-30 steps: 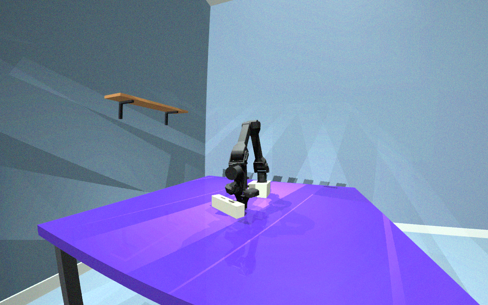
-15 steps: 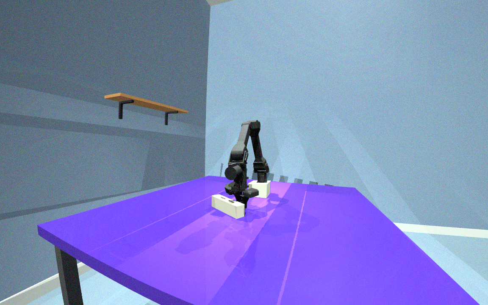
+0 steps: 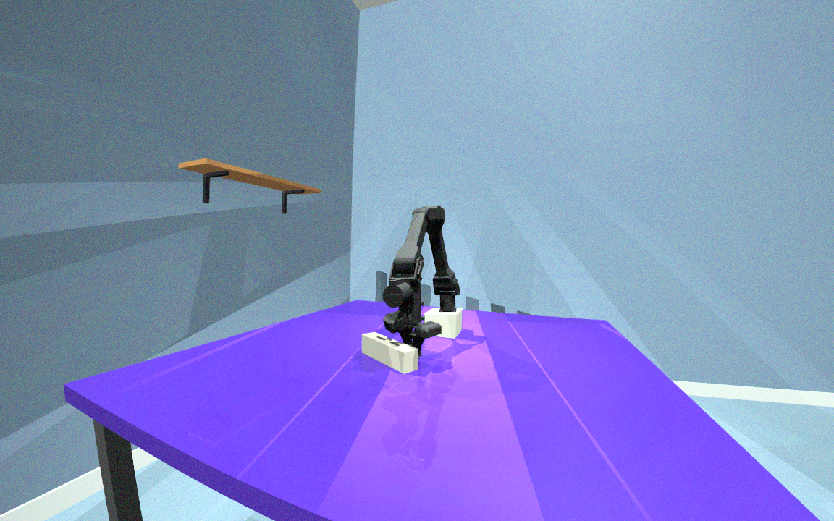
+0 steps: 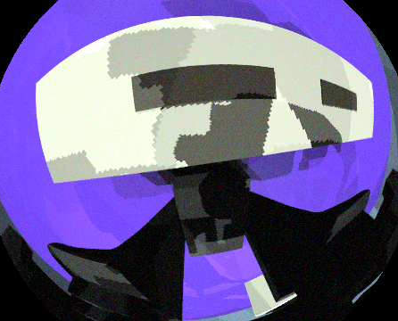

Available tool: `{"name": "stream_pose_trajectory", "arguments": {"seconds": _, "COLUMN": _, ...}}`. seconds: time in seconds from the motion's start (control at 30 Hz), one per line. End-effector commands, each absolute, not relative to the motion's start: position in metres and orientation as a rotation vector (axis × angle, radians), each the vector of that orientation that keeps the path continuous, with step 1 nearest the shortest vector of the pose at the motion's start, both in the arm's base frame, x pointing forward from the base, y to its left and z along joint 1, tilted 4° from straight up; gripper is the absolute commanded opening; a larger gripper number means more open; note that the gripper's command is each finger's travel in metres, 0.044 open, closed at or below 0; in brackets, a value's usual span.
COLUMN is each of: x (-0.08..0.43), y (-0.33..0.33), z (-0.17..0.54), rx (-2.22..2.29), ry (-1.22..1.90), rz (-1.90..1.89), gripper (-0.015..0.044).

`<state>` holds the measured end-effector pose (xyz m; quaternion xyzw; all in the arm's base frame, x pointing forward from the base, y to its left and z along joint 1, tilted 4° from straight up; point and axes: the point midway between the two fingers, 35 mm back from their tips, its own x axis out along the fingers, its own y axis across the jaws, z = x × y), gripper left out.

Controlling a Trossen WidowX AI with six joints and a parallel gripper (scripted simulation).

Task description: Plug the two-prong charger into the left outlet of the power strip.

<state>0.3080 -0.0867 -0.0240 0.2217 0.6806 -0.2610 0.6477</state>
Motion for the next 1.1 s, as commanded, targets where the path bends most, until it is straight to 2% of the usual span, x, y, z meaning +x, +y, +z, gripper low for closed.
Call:
{"name": "stream_pose_trajectory", "arguments": {"seconds": 0.0, "x": 0.3108, "y": -0.0877, "z": -0.0229, "rx": 0.502, "ry": 1.545, "rz": -0.587, "gripper": 0.0000}}
{"name": "stream_pose_trajectory", "arguments": {"seconds": 1.07, "x": 0.3147, "y": -0.0908, "z": -0.0225, "rx": 0.502, "ry": 1.545, "rz": -0.587, "gripper": 0.0000}}
